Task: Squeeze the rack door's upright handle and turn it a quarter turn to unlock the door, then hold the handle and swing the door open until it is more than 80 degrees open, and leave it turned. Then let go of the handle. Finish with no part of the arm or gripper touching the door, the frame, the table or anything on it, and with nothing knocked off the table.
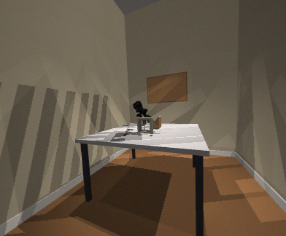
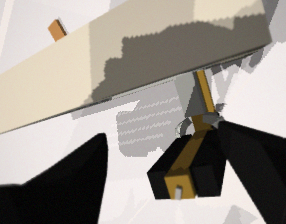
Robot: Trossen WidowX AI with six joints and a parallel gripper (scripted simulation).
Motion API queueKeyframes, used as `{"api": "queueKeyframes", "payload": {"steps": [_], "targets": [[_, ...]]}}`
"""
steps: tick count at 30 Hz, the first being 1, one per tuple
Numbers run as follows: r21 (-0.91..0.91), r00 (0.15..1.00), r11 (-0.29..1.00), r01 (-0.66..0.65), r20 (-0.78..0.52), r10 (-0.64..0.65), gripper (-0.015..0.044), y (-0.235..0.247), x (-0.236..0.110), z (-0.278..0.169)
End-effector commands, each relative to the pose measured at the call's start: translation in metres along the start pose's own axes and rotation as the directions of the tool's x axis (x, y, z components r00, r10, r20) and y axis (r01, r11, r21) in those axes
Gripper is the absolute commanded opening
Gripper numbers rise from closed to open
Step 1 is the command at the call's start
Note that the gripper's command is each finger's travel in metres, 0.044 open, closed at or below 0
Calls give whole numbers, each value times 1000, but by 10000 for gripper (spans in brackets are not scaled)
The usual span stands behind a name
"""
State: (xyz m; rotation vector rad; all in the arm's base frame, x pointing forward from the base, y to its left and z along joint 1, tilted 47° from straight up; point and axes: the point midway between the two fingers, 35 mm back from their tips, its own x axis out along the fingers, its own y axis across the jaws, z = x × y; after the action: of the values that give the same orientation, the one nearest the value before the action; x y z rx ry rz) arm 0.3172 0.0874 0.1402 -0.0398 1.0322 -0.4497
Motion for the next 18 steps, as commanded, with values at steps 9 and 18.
{"api": "queueKeyframes", "payload": {"steps": [9, 18], "targets": [[-144, 965, 955, 260, -6, -263, 297, 8, -9, -20], [-266, 900, 860, 435, 95, -426, 297, 18, -26, -26]]}}
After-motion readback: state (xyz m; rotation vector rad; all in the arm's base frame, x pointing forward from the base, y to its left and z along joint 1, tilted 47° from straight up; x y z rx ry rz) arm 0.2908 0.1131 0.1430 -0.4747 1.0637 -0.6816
